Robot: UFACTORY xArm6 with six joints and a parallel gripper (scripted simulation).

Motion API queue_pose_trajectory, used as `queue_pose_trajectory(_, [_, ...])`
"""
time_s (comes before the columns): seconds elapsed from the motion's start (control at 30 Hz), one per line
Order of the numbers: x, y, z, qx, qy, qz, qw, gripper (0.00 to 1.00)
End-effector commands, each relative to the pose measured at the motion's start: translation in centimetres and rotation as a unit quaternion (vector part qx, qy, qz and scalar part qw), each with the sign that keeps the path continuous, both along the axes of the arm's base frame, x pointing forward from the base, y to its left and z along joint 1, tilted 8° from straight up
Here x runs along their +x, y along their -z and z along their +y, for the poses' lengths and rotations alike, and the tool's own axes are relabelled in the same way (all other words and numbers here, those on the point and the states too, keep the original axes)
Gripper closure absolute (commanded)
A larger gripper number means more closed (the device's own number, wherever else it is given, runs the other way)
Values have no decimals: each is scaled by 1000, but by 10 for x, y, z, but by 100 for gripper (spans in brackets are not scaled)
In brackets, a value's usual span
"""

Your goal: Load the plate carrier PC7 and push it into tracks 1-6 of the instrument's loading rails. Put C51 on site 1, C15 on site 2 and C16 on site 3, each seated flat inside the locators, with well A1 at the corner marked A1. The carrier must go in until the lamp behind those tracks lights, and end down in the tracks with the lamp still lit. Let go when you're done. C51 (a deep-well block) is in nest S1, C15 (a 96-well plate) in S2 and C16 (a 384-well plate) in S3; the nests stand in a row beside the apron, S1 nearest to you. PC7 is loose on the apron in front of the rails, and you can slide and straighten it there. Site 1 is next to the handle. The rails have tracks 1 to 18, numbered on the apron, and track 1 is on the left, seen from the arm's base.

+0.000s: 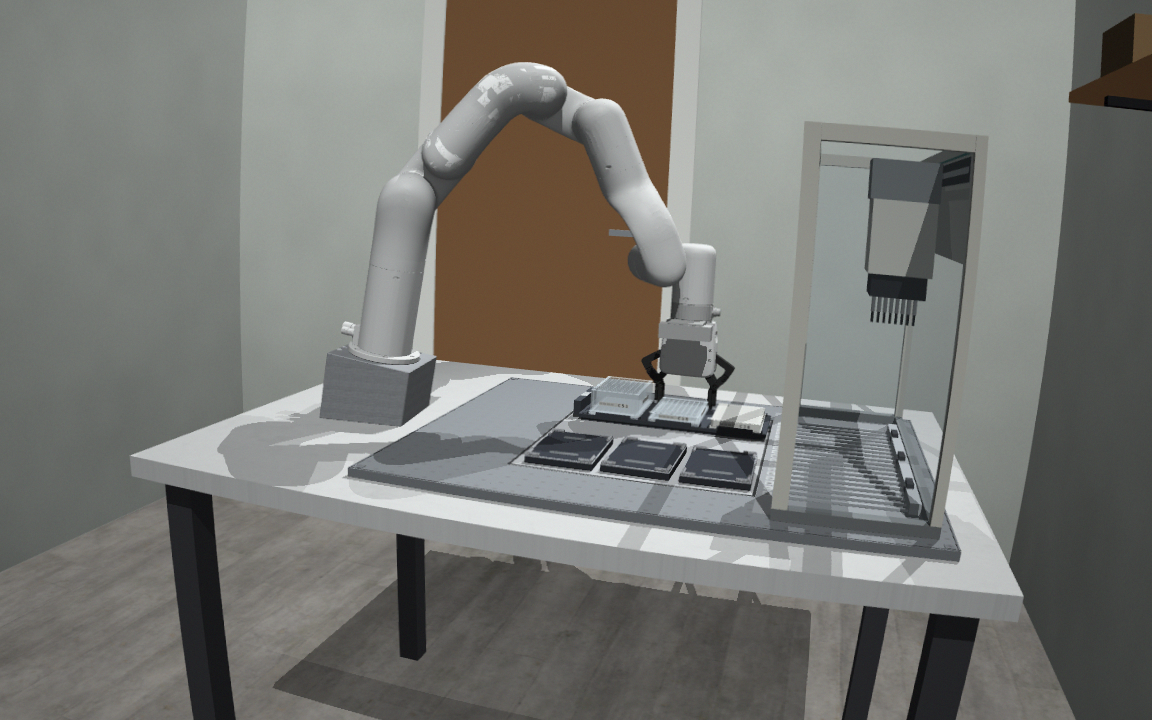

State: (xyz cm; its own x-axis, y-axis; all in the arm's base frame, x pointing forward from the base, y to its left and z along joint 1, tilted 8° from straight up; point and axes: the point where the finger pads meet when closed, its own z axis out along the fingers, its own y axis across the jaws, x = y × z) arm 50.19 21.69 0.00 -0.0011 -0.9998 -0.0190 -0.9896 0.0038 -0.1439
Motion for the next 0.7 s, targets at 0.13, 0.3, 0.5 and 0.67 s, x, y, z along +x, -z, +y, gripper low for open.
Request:
queue_pose_trajectory(0.13, [1, -2, 0, 1, 0, -2, 1000, 0])
queue_pose_trajectory(0.3, [1, -2, 0, 1, 0, -2, 1000, 0])
queue_pose_trajectory(0.5, [1, -2, 0, 1, 0, -2, 1000, 0])
queue_pose_trajectory(0.67, [1, -2, 3, 1, 0, -2, 1000, 0])
